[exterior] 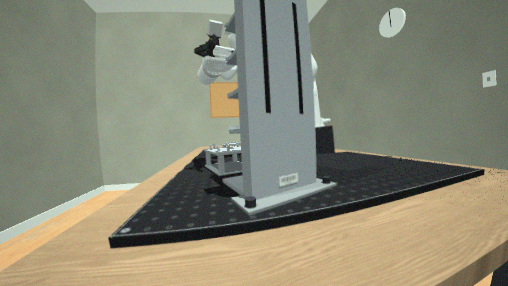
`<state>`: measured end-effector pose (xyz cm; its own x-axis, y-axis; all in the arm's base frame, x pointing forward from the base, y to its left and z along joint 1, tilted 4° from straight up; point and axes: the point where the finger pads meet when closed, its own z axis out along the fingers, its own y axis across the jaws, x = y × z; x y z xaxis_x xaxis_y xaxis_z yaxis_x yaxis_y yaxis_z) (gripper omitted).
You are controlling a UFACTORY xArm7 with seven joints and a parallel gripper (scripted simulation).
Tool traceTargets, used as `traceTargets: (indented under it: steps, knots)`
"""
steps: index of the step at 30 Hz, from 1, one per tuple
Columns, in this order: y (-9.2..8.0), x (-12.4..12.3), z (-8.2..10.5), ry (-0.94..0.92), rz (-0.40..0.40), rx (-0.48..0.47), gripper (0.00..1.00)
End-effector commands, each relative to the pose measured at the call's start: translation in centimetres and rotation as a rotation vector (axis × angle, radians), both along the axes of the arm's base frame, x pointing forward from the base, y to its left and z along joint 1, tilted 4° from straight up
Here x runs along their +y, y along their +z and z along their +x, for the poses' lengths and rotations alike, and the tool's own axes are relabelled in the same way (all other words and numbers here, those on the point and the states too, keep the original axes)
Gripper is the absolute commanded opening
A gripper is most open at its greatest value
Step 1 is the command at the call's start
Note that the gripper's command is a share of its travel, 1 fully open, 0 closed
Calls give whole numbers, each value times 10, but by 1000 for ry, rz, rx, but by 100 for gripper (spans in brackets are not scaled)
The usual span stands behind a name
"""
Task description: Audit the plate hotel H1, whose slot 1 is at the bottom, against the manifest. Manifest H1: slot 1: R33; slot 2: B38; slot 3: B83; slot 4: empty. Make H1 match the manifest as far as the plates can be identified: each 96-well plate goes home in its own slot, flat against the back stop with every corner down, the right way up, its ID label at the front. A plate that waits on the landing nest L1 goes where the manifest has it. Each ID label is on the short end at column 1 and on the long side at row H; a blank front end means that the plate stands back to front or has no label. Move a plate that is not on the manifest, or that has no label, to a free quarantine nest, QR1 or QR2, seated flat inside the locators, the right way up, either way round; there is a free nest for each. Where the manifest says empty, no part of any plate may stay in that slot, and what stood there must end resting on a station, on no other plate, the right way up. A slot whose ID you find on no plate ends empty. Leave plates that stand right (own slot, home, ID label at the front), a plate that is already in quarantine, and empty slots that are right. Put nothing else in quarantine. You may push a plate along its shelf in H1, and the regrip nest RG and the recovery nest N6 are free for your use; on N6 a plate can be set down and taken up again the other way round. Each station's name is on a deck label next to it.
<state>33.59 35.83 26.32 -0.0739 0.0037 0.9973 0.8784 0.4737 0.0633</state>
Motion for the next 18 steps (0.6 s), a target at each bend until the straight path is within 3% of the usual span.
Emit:
traceTargets:
  steps: [1,11,18]
  knots:
    - [6,6,-2,0,1,-3,100]
    - [21,22,-12,0,1,-3,100]
    - [21,22,-12,0,1,-3,100]
